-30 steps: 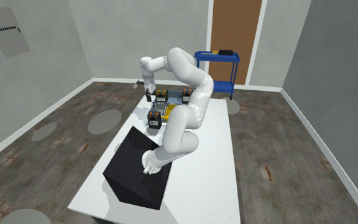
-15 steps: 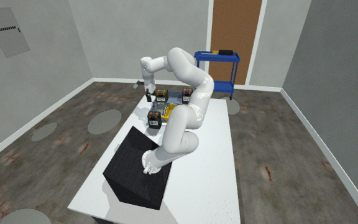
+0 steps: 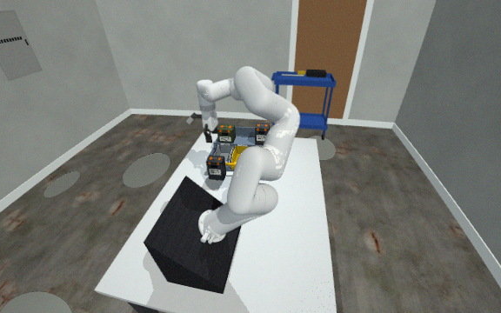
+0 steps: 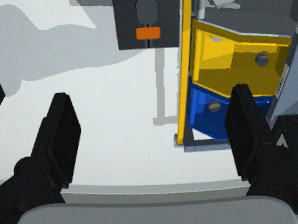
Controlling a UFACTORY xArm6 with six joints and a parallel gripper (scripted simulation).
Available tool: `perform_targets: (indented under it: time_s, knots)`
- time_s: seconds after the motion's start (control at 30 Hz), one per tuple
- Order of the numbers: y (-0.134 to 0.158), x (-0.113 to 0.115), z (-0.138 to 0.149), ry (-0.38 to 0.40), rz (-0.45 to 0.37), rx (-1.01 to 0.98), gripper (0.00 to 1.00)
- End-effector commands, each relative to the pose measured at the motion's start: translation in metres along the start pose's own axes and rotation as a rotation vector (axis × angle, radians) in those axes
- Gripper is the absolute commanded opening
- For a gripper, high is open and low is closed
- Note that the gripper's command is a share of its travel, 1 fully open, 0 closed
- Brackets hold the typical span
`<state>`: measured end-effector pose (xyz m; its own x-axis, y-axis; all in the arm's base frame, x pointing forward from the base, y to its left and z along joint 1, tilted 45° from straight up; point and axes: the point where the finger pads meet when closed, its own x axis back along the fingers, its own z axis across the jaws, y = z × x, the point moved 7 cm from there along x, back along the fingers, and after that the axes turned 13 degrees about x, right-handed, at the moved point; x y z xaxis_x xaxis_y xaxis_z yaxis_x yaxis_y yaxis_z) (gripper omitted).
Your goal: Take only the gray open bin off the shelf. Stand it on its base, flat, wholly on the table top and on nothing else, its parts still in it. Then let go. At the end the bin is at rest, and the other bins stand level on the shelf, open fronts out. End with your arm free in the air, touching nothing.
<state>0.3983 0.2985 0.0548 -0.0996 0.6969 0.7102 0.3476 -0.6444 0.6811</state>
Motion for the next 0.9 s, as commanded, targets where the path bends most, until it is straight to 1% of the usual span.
perform_targets:
  time_s: [0.0, 0.3, 0.47, 0.87]
  knots:
    - [0.0, 0.002, 0.0, 0.004, 0.002, -0.001, 1.0]
    - [0.0, 0.002, 0.0, 0.004, 0.002, -0.001, 1.0]
    - [0.001, -0.049, -0.001, 0.004, 0.002, -0.001, 1.0]
    - [0.001, -0.049, -0.001, 0.004, 0.002, -0.001, 1.0]
